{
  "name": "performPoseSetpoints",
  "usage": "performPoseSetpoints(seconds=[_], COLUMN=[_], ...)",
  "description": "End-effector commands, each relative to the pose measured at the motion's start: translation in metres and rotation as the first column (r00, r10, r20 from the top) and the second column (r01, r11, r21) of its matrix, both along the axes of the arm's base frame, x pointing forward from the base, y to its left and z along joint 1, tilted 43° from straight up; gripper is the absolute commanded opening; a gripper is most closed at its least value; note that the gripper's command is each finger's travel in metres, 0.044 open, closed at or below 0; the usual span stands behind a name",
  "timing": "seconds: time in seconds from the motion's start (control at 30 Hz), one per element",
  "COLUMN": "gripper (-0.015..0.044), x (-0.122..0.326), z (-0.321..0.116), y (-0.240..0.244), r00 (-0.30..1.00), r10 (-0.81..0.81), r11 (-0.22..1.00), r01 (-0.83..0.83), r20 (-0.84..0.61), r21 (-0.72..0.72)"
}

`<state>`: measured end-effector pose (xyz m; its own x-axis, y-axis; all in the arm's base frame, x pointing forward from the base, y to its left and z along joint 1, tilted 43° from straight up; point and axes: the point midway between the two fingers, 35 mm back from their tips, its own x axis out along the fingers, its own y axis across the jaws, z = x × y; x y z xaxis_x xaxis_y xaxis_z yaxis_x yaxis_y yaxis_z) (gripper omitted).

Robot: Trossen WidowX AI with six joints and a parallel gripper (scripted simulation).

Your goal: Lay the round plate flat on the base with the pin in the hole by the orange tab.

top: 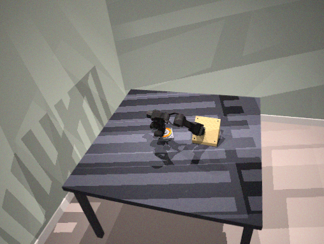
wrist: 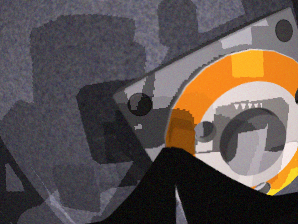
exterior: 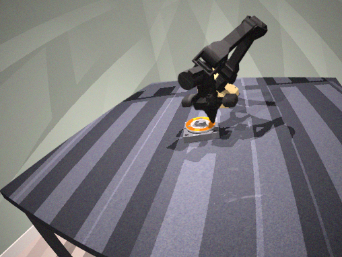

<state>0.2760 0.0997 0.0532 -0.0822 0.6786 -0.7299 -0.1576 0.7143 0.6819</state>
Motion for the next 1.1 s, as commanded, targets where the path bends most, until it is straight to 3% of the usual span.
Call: performPoseSetpoints(seconds=[0.0,1.07], gripper=[0.0000,0.0000], x=[0.009,0.040], z=[0.001,-0.011], y=[0.003,-0.007], r00=[1.000,1.000], r10=[0.003,0.003], r11=[1.000,1.000], r01=[-0.003,-0.003], r20=[0.015,0.017], r21=[0.005,0.004])
